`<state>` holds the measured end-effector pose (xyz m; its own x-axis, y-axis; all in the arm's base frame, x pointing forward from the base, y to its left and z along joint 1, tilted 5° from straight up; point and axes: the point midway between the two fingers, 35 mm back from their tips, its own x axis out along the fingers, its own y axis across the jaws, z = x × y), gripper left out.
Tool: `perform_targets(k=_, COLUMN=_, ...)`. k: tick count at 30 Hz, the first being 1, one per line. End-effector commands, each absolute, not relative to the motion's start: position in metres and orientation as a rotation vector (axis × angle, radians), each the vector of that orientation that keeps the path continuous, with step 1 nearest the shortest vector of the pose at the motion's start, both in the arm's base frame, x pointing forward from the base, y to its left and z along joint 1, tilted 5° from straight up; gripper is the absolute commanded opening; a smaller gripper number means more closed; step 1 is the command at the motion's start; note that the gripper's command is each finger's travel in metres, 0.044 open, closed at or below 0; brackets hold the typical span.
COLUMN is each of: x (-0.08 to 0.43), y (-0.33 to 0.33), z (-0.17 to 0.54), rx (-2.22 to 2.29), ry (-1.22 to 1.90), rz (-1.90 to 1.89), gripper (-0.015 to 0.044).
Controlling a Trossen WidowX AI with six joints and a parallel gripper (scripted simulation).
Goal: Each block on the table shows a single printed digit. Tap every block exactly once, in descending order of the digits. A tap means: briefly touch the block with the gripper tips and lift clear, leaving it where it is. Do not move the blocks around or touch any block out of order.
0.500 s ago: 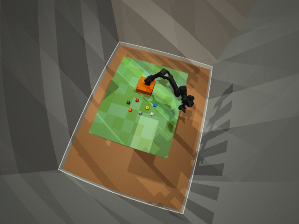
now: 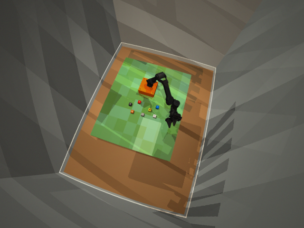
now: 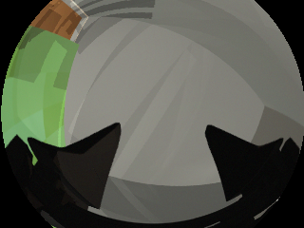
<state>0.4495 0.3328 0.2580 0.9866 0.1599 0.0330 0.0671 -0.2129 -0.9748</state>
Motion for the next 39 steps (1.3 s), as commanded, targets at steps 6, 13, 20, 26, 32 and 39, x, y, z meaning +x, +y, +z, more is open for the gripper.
perform_targets(k=6, x=0.516, y=0.197, z=0.195, rx=-1.643, ry=0.232, rz=0.245, gripper=0.04)
perform_targets(k=13, x=0.518, y=0.079, z=0.142, rx=-1.396, ry=0.615, rz=0.317, gripper=0.04)
perform_targets(k=20, x=0.472, y=-0.03, z=0.099, rx=-1.022, ry=0.999, rz=0.307, gripper=0.04)
perform_targets(k=26, x=0.405, y=-0.101, z=0.077, rx=-0.61, ry=1.298, rz=0.229, gripper=0.04)
perform_targets(k=32, x=0.323, y=-0.143, z=0.072, rx=-0.127, ry=1.549, rz=0.097, gripper=0.04)
perform_targets(k=39, x=0.302, y=-0.149, z=0.074, rx=0.007, ry=1.604, rz=0.055, gripper=0.04)
